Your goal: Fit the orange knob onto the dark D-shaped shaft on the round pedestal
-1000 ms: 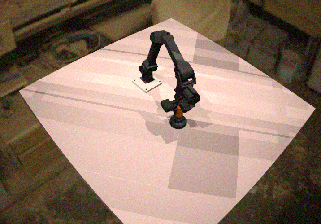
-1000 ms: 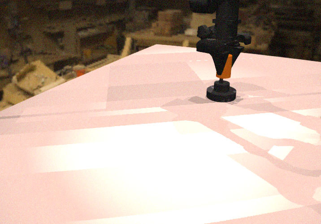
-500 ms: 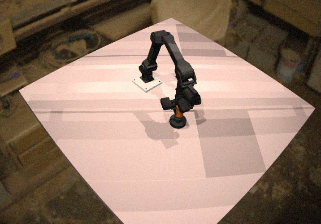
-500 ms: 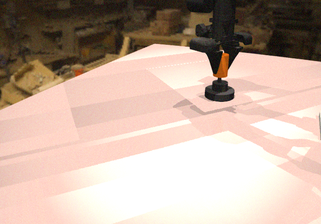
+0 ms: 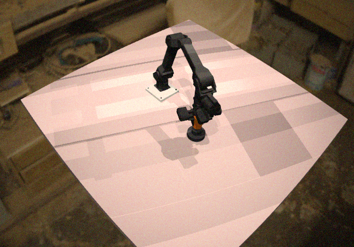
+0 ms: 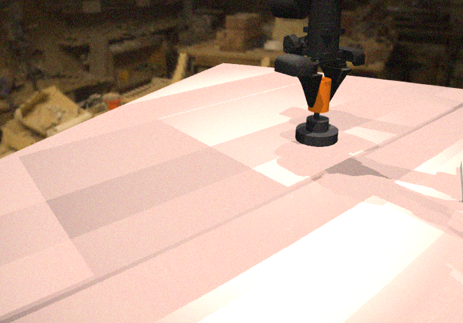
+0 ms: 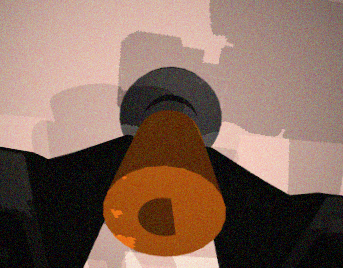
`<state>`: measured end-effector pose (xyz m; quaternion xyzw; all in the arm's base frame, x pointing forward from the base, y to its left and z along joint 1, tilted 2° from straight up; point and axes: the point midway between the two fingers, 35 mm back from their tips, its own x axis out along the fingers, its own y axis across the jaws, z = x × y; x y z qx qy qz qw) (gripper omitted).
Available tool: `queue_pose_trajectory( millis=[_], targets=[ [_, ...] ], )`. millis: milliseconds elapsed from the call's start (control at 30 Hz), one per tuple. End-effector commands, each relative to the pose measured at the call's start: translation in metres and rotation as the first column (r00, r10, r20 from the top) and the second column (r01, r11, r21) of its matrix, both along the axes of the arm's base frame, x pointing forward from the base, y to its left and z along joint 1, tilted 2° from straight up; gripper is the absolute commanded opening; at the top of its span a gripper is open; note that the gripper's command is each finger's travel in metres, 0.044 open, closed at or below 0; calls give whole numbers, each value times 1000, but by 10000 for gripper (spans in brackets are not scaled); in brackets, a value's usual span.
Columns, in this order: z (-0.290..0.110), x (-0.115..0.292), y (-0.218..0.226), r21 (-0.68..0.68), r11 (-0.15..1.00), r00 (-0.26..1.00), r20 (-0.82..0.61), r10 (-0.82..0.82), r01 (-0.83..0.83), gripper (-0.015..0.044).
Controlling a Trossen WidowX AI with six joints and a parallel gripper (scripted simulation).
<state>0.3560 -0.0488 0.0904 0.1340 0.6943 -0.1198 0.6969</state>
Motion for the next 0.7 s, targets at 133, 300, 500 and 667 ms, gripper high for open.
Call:
queue_pose_trajectory(
  millis=[133,300,500,667],
  targets=[
    [-1,-2,-1,-3,1000,1000,-4,-6,6,0],
    [3,-1,-1,-3,1000,1000,-4,-6,6,0],
    [5,-1,-1,-2,996,996,-6,-91,91,0],
    [2,3,-1,-2,977,977,-7,-213,213,0]
  ],
)
